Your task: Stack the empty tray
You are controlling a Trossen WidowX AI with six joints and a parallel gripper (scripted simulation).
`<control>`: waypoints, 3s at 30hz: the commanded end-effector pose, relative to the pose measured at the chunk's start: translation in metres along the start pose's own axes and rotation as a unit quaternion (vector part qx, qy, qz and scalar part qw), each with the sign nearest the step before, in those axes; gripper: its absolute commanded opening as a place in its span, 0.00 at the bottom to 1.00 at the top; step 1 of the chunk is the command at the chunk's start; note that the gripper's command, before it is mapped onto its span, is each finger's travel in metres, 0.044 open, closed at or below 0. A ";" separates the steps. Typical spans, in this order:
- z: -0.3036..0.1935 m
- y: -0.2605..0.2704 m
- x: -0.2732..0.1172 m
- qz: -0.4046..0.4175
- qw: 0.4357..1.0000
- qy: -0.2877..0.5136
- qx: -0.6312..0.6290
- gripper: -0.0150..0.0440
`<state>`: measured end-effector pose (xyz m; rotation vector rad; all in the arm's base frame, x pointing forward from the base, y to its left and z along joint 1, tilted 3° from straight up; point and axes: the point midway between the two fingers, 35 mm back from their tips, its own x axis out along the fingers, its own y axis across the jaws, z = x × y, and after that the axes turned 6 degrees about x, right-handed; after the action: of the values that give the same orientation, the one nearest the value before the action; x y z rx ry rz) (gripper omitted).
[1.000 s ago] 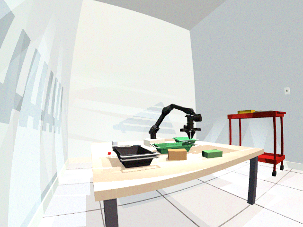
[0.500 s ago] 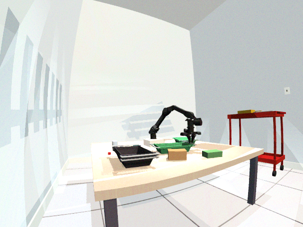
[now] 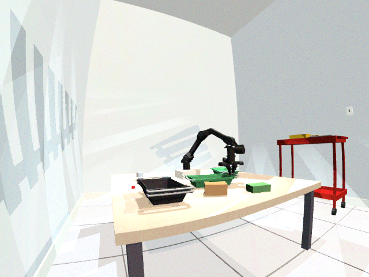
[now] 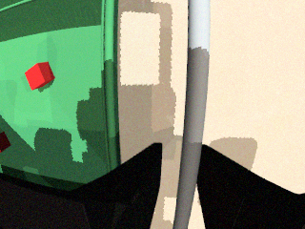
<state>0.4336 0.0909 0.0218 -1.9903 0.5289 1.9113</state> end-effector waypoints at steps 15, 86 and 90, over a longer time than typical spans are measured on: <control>-0.005 0.044 -0.014 0.007 1.000 0.000 0.000 0.39; -0.049 0.182 -0.069 0.013 0.792 0.005 0.611 0.39; -0.053 0.216 -0.064 0.011 0.666 0.008 0.746 0.39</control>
<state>0.3985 -0.0640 0.1027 -1.2980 1.2171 1.1972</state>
